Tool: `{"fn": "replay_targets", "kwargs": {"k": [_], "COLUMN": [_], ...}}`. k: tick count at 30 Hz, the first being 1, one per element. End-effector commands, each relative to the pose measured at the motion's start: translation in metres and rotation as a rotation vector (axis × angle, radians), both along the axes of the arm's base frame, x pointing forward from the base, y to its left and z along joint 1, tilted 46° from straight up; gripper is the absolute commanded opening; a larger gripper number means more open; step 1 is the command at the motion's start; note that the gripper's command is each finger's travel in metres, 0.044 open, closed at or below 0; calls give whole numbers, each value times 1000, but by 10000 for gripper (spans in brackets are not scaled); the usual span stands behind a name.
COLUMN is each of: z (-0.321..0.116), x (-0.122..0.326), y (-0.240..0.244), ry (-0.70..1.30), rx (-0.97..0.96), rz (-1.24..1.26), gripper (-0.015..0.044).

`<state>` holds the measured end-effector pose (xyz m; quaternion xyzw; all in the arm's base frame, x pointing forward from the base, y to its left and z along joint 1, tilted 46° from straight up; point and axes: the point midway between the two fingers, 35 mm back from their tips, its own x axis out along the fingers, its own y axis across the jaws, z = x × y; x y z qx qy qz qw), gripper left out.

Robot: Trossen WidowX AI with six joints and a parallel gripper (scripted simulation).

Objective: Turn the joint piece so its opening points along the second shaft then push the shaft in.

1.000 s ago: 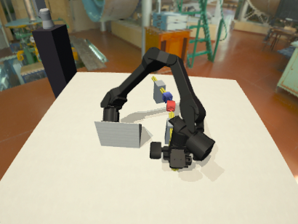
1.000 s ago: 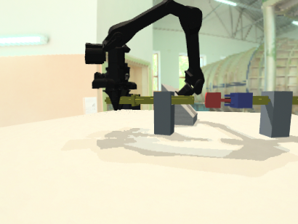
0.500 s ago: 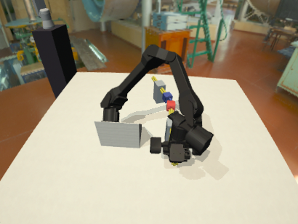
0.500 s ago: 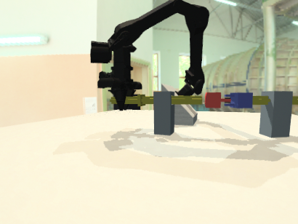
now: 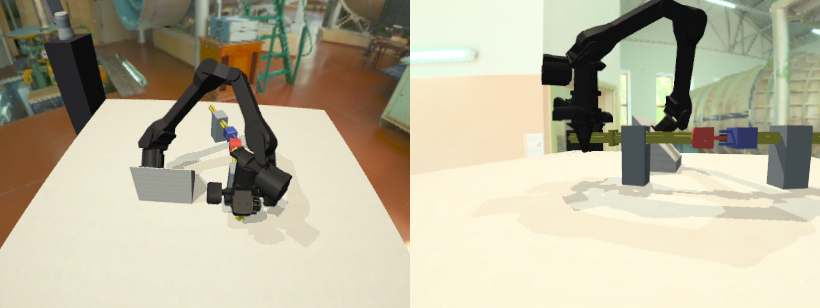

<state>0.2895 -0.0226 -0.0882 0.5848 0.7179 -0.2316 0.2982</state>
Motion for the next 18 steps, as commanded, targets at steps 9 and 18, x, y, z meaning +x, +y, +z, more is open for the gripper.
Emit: {"fn": "replay_targets", "kwargs": {"k": [9, 18], "z": [14, 17], "x": [-3, -4], "y": [13, 16], "ry": [1, 1], "rx": [2, 0], "rz": [-5, -1], "gripper": [0, 0]}}
